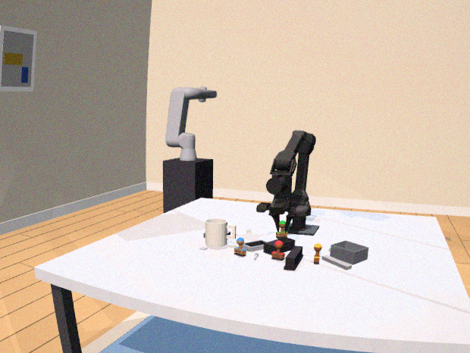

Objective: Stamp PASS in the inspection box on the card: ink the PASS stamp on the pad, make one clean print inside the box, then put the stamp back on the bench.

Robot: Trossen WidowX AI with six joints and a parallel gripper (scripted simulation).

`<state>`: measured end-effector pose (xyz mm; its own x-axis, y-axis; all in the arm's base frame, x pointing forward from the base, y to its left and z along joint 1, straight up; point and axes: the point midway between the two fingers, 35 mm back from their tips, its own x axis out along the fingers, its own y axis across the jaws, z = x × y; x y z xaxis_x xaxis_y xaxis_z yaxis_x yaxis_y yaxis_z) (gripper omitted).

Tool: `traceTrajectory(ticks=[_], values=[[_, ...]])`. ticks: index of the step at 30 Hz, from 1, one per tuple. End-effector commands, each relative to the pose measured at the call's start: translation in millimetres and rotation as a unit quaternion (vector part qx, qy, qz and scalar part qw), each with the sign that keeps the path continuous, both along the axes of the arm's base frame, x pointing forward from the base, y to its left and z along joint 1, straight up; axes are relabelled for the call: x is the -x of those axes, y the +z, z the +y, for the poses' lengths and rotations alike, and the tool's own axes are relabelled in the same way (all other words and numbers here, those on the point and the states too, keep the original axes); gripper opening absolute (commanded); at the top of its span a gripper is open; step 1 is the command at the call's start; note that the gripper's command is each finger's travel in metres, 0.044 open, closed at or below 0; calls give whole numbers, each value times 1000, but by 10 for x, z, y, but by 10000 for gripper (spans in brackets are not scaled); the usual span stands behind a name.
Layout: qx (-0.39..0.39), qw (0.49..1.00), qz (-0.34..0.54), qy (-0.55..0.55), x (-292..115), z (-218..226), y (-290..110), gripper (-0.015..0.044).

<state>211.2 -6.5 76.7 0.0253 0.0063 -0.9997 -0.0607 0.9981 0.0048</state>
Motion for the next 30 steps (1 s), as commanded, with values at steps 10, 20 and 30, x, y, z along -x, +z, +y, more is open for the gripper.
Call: traceTrajectory(ticks=[10,20,30], values=[[-1,1000,-1,1,-7,0,69,0],[-1,1000,-1,1,-6,-1,118,0],[-1,1000,-1,1,-5,-2,167,0]])
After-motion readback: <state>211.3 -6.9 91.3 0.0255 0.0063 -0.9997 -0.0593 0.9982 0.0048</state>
